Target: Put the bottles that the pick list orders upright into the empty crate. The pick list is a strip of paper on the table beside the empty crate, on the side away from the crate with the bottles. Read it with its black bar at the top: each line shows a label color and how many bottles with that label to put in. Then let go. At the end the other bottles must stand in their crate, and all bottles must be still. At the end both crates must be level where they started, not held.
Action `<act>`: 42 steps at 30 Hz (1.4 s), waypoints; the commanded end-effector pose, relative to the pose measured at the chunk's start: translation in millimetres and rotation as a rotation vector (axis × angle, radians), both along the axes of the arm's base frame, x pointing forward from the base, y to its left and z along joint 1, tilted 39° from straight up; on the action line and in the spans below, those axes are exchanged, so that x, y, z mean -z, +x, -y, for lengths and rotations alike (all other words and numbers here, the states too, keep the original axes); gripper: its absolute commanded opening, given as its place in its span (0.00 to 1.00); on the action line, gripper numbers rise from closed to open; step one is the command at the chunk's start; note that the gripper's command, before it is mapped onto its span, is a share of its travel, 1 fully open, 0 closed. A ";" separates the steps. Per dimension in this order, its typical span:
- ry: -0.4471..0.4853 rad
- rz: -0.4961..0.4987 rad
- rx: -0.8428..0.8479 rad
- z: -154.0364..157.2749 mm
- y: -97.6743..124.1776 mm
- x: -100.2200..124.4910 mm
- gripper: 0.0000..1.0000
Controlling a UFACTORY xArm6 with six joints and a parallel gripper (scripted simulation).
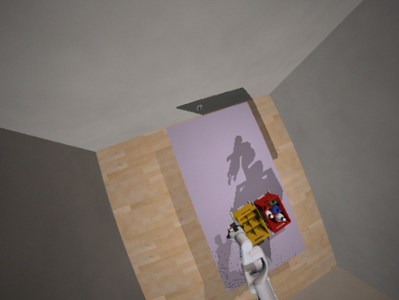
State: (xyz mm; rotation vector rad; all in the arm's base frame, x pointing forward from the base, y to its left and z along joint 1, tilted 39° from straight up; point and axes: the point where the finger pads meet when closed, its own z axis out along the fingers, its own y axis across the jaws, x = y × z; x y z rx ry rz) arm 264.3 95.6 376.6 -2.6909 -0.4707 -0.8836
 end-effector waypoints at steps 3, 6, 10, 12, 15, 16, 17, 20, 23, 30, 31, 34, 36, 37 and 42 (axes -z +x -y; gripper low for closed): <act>0.001 0.003 0.000 0.0 0.1 -1.6 0.65; 0.001 0.003 0.000 0.0 0.1 -1.6 0.65; 0.001 0.003 0.000 0.0 0.1 -1.6 0.65; 0.001 0.003 0.000 0.0 0.1 -1.6 0.65; 0.035 -0.020 0.052 9.8 0.3 0.7 0.65; 0.053 -0.032 0.078 14.7 0.4 1.8 0.65; 0.070 -0.043 0.104 19.6 0.6 2.9 0.65; 0.111 -0.071 0.165 34.2 0.9 6.2 0.65; 0.146 -0.095 0.222 48.8 1.3 9.5 0.65; 0.203 -0.134 0.320 73.3 1.8 15.0 0.65; 0.239 -0.158 0.374 78.2 1.9 16.2 0.65; 0.269 -0.178 0.427 92.9 2.3 19.5 0.65; 0.292 -0.194 0.465 102.7 2.5 21.7 0.65; 0.304 -0.202 0.485 107.6 2.6 22.8 0.65; 0.362 -0.241 0.582 132.0 3.2 28.3 0.65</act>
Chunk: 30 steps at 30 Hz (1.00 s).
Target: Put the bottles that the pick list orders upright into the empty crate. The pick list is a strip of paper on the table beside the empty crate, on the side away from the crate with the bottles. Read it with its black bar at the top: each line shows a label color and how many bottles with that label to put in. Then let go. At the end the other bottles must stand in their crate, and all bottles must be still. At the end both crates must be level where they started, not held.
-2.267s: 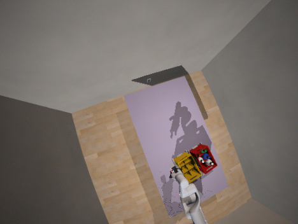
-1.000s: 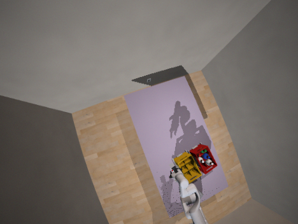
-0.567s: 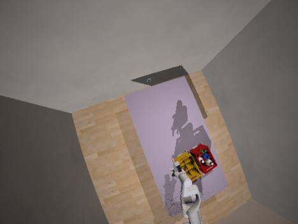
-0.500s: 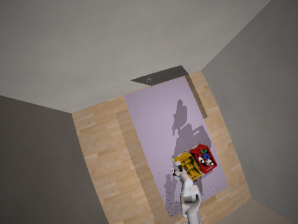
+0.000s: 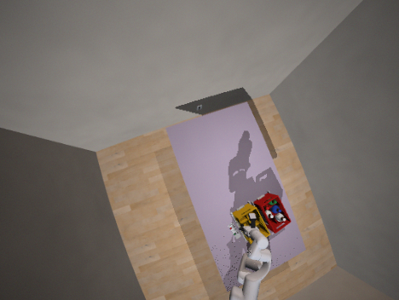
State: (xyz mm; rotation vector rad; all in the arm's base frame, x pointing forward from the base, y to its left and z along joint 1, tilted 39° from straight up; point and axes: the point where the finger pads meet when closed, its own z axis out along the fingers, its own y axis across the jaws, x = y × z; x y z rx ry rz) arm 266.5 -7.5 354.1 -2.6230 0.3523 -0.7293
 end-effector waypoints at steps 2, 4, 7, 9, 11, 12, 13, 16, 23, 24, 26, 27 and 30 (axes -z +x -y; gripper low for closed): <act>0.111 -0.059 0.128 38.8 1.2 7.9 0.65; 0.123 -0.067 0.148 43.7 1.3 9.0 0.65; 0.174 -0.097 0.220 53.5 1.5 11.2 0.65; 0.198 -0.111 0.255 63.3 1.7 13.4 0.65; 0.224 -0.127 0.293 73.1 1.9 15.6 0.65; 0.238 -0.135 0.312 78.0 2.0 16.7 0.65; 0.251 -0.143 0.332 82.9 2.1 17.8 0.65; 0.292 -0.166 0.390 97.5 2.4 21.0 0.65; 0.387 -0.221 0.524 122.0 2.9 26.5 0.65; 0.398 -0.228 0.540 126.9 3.0 27.6 0.65; 0.421 -0.241 0.573 136.7 3.2 29.7 0.65; 0.434 -0.249 0.592 141.6 3.3 30.8 0.65; 0.476 -0.273 0.648 156.2 3.7 34.1 0.65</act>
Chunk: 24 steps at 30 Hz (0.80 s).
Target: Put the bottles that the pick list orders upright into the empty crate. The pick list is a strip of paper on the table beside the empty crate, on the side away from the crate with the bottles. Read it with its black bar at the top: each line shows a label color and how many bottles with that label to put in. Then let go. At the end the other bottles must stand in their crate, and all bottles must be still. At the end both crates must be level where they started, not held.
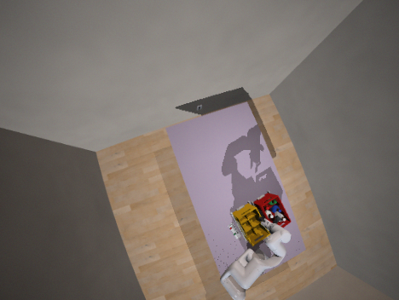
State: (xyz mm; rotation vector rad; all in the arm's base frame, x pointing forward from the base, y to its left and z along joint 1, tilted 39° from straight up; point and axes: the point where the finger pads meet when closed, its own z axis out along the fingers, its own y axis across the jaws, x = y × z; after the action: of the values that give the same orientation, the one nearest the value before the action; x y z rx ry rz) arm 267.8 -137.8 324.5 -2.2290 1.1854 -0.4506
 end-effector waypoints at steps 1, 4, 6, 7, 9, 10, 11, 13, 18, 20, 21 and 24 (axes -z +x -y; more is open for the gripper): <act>0.089 -0.054 0.115 30.8 2.4 5.6 0.65; 0.132 -0.079 0.170 45.5 2.8 8.8 0.65; 0.160 -0.096 0.206 55.3 3.0 11.0 0.65; 0.174 -0.105 0.224 60.2 3.1 12.1 0.65; 0.174 -0.105 0.224 60.2 3.1 12.1 0.65; 0.203 -0.123 0.257 65.0 3.1 13.2 0.65; 0.203 -0.123 0.257 69.9 3.3 14.2 0.65; 0.203 -0.123 0.257 79.7 3.5 16.4 0.65; 0.202 -0.123 0.257 104.2 4.0 21.8 0.65; 0.202 -0.123 0.257 114.0 4.2 24.0 0.65; 0.202 -0.123 0.257 118.8 4.3 25.0 0.65; 0.202 -0.123 0.257 133.5 4.6 28.3 0.65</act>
State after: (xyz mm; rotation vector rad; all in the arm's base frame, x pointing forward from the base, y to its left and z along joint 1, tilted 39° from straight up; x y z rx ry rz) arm 270.2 -243.6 300.7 -1.9635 1.5225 -0.2844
